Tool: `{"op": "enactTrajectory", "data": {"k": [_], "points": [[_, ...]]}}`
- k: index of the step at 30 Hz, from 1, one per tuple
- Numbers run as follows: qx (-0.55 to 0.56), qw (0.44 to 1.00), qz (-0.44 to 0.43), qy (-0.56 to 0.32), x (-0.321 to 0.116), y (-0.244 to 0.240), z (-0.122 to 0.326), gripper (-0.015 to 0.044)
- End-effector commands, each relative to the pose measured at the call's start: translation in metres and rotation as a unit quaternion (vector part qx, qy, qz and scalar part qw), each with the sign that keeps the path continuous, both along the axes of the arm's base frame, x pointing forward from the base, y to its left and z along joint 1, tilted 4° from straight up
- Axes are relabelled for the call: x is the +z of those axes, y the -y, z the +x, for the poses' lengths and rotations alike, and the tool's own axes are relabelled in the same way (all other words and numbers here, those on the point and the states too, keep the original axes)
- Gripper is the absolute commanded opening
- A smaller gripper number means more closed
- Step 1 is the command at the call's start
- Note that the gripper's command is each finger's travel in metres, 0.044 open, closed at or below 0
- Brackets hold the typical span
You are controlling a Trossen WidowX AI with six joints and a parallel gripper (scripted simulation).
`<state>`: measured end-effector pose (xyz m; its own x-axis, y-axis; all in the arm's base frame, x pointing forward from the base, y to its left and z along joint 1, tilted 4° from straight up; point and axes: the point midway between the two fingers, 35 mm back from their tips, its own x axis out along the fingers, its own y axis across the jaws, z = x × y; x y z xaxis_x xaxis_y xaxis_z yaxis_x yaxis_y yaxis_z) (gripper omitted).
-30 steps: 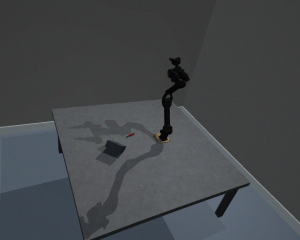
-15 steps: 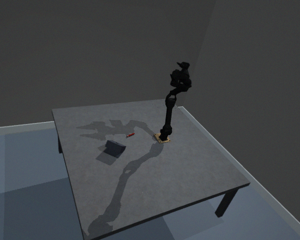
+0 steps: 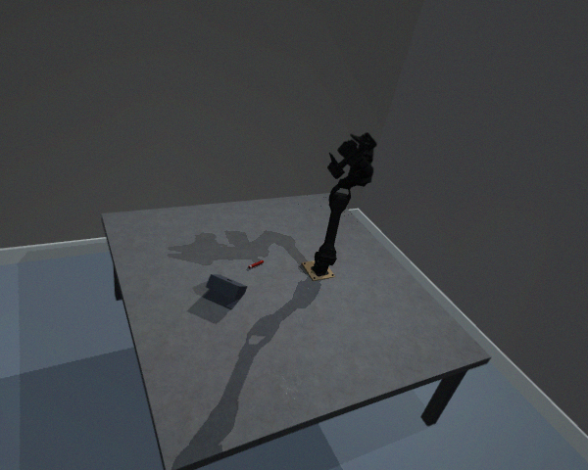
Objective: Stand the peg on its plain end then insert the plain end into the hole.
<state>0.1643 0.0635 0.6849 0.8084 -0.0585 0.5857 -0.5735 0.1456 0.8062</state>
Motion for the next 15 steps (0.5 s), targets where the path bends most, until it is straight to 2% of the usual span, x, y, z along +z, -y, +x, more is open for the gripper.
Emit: {"op": "enactTrajectory", "data": {"k": [1,15], "points": [[-0.032,0.997,-0.064,-0.007,-0.008,-0.014,0.014,0.044],[-0.122,0.953,-0.269,-0.07,-0.053,-0.053,0.081,0.044]]}}
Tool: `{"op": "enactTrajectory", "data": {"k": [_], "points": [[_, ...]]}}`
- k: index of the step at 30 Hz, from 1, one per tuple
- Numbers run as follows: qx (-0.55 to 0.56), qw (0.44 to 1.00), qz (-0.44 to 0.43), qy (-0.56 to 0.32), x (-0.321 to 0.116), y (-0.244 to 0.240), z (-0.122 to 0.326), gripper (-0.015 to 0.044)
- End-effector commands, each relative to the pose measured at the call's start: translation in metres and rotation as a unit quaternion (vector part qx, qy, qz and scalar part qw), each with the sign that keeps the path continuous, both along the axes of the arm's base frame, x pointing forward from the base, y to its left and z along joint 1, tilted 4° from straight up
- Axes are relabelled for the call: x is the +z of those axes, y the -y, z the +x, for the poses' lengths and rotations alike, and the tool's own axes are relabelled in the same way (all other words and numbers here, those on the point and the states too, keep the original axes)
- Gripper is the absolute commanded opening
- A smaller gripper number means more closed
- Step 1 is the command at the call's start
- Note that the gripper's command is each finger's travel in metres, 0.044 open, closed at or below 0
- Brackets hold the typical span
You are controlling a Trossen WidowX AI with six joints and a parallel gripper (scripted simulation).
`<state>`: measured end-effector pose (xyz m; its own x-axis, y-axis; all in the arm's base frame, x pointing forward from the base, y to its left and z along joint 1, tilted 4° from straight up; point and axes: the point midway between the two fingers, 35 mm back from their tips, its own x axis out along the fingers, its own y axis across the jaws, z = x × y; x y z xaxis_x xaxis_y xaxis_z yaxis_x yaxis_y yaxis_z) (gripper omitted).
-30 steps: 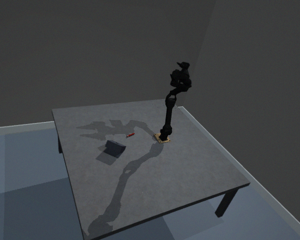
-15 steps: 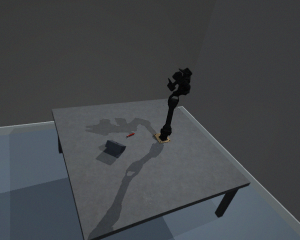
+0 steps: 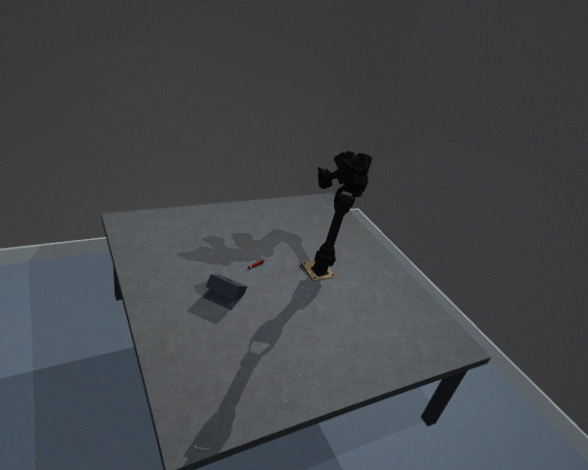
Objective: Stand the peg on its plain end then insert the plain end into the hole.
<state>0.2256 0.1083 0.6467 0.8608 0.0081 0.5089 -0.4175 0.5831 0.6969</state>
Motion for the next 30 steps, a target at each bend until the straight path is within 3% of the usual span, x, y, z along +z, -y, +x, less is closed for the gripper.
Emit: {"op": "enactTrajectory", "data": {"k": [1,18,30], "points": [[-0.028,0.997,-0.07,-0.027,-0.019,-0.01,0.025,0.044],[-0.117,0.939,-0.283,-0.155,-0.104,-0.006,0.118,0.044],[-0.146,0.875,-0.397,-0.236,-0.159,0.017,0.159,0.044]]}}
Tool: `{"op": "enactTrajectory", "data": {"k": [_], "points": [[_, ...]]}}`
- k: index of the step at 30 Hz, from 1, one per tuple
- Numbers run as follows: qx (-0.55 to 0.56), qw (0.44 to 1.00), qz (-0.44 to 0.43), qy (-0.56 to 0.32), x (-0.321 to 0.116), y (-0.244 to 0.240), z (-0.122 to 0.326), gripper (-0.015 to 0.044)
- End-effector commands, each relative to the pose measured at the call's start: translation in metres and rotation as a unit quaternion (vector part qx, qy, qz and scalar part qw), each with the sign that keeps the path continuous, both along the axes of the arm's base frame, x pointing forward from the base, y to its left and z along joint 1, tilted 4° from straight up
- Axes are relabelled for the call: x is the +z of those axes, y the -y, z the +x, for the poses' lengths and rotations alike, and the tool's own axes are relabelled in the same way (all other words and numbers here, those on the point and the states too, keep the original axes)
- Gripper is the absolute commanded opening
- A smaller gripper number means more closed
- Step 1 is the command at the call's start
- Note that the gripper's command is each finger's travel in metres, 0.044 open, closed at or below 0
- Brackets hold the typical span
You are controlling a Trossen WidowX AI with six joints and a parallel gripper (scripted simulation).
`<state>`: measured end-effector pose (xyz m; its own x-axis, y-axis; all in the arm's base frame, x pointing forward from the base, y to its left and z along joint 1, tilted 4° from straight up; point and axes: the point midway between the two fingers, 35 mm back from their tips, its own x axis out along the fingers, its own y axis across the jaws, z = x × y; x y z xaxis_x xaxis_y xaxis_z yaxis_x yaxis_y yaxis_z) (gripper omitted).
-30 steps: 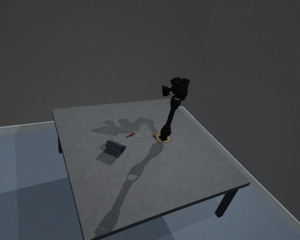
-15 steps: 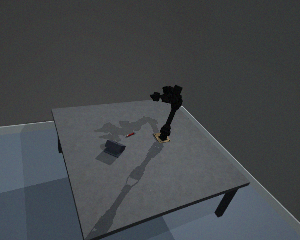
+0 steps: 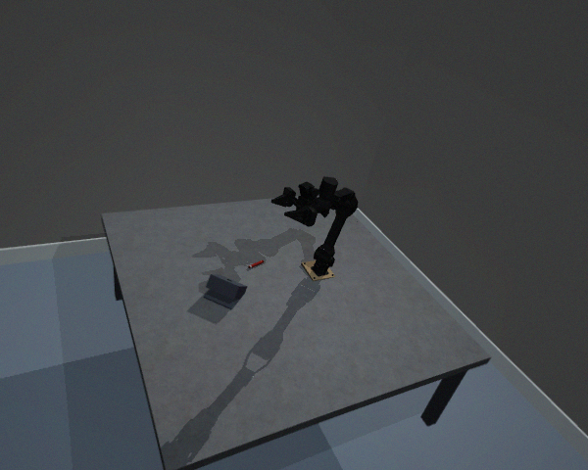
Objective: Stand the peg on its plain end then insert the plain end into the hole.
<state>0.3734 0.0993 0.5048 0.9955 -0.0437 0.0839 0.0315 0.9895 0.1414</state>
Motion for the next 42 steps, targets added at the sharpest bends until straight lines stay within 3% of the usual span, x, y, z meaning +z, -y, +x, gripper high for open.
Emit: {"op": "enactTrajectory", "data": {"k": [1,23,42], "points": [[-0.012,0.998,-0.04,-0.04,-0.024,0.011,0.015,0.044],[-0.041,0.918,-0.205,-0.336,-0.192,0.111,0.058,0.044],[0.037,0.774,-0.198,-0.601,-0.336,0.206,0.003,0.044]]}}
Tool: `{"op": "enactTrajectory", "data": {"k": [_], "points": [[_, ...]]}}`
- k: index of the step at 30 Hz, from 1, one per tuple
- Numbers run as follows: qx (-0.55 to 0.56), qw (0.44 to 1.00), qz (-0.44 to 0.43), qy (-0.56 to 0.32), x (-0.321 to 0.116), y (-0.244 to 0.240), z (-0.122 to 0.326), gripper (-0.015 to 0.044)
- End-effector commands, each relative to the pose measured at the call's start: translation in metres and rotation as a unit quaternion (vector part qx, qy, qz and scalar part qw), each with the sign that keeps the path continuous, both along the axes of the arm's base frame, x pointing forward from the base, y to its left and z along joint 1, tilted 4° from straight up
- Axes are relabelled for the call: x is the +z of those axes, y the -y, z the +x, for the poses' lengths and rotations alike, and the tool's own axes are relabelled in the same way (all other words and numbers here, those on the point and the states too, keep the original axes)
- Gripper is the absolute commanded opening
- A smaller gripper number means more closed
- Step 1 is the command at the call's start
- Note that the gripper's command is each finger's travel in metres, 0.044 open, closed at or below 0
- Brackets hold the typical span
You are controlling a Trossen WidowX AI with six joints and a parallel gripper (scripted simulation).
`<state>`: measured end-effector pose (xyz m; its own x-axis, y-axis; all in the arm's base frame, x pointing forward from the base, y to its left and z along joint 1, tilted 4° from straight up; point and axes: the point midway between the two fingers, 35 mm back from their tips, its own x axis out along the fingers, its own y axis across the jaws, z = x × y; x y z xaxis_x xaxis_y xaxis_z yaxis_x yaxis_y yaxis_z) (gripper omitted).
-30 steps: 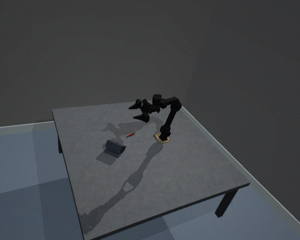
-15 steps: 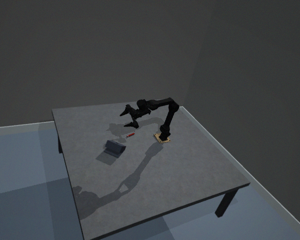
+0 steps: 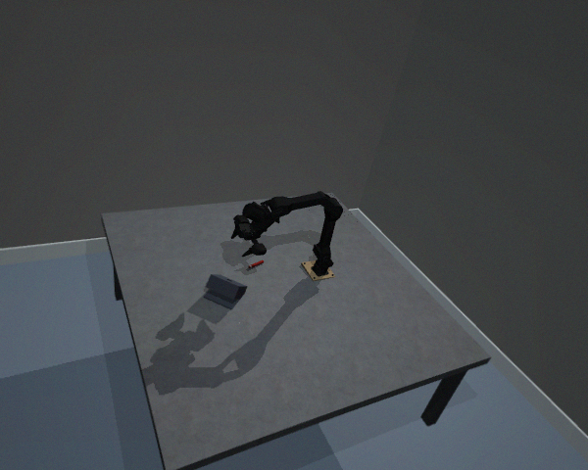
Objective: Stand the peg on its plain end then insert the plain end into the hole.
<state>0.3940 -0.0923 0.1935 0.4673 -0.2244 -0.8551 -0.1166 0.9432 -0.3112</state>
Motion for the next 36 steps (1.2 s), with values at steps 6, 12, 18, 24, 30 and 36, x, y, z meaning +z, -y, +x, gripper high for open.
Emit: {"op": "enactTrajectory", "data": {"k": [6,12,18,24,30,36], "points": [[0.002,0.987,0.063,-0.149,-0.061,0.036,-0.052,0.044],[0.001,0.966,0.124,-0.227,-0.09,0.049,-0.09,0.044],[0.001,0.96,0.141,-0.244,-0.095,0.051,-0.099,0.044],[0.001,0.96,0.141,-0.244,-0.099,0.051,-0.099,0.044],[0.001,0.96,0.141,-0.244,-0.109,0.051,-0.098,0.044],[0.001,0.96,0.141,-0.244,-0.119,0.051,-0.098,0.044]]}}
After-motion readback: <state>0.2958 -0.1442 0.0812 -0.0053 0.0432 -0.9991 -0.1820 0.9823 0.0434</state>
